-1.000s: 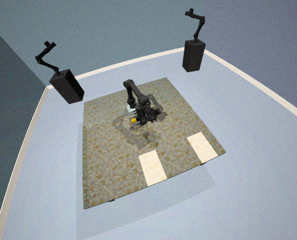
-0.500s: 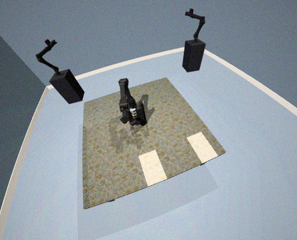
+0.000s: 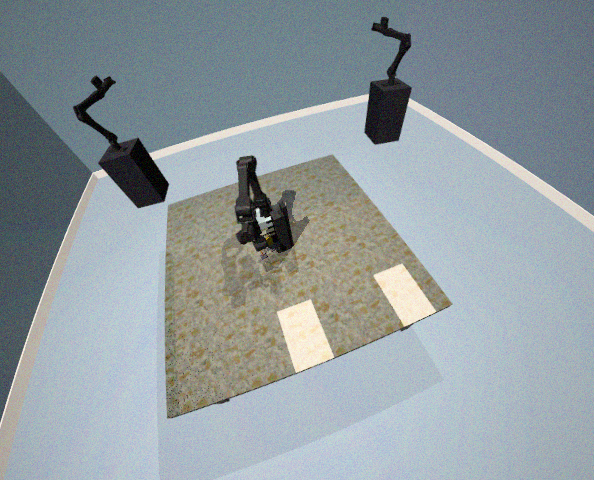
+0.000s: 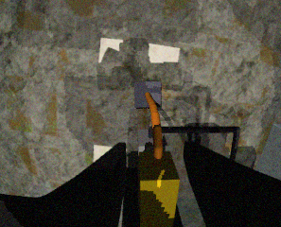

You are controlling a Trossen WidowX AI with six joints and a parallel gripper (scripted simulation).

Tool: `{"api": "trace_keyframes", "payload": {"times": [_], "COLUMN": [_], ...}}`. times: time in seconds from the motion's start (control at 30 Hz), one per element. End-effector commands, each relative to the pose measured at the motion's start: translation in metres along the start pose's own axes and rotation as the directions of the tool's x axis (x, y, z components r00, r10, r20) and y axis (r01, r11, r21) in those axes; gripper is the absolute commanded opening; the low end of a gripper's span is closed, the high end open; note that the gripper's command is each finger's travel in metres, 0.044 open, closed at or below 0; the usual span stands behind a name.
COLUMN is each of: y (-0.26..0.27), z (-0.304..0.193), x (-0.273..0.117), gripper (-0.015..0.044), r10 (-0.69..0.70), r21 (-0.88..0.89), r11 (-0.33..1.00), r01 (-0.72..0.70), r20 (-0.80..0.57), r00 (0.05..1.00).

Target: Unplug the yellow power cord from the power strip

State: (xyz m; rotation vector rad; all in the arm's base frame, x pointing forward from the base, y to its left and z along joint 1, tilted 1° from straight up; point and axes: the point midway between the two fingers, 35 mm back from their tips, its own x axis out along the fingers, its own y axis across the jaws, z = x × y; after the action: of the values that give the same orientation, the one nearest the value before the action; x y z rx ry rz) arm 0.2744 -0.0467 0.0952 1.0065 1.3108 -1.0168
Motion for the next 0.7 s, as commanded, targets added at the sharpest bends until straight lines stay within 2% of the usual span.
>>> {"api": "trace_keyframes", "payload": {"times": [0.0, 0.67], "y": [-0.002, -0.004], "z": [-0.006, -0.034], "x": [-0.001, 0.0], "gripper": [0.016, 0.016], "r10": [-0.001, -0.001], "r21": [0.002, 0.002], "r11": [1.0, 1.0], "r01": [0.001, 0.001], "r20": [0.004, 0.002], "r00": [1.0, 1.0]}}
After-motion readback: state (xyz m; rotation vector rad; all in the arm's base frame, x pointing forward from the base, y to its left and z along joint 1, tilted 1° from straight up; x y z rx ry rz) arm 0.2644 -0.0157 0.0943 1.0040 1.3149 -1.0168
